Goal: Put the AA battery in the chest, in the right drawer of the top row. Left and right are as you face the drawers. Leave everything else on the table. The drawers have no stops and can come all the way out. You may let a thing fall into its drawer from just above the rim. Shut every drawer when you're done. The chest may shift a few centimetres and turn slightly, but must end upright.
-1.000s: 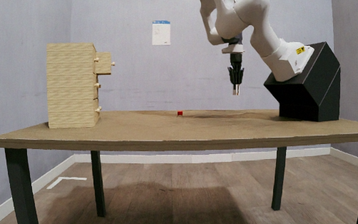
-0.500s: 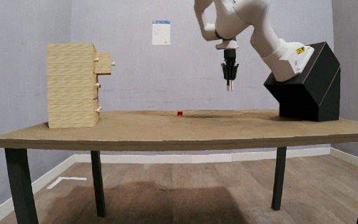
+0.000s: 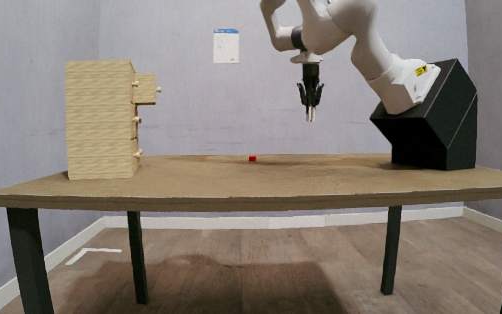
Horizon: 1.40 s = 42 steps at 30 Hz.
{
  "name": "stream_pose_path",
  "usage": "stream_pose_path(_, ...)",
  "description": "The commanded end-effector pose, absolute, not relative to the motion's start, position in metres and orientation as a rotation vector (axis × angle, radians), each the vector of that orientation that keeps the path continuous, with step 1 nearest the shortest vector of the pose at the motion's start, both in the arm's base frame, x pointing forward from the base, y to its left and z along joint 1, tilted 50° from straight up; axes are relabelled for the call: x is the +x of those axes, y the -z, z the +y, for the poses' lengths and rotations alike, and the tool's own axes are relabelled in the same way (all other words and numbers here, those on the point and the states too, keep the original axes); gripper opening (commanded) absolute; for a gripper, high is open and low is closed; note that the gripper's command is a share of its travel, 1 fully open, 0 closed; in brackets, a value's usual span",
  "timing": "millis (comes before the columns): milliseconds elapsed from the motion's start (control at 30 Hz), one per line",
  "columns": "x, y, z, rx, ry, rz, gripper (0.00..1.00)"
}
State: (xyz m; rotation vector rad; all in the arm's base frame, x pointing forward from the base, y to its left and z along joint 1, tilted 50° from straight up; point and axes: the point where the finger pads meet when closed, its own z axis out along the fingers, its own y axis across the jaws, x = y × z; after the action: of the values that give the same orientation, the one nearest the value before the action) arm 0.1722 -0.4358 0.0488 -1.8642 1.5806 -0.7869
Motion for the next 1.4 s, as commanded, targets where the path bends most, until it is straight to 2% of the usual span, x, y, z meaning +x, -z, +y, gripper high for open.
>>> stream_pose_path(0,0.181,-0.067,-0.441,-1.712,0.718,1.697,0.15)
stream_pose_path(1367,0.227,-0.160,-0.462,-1.409,0.631,1.915,0.15)
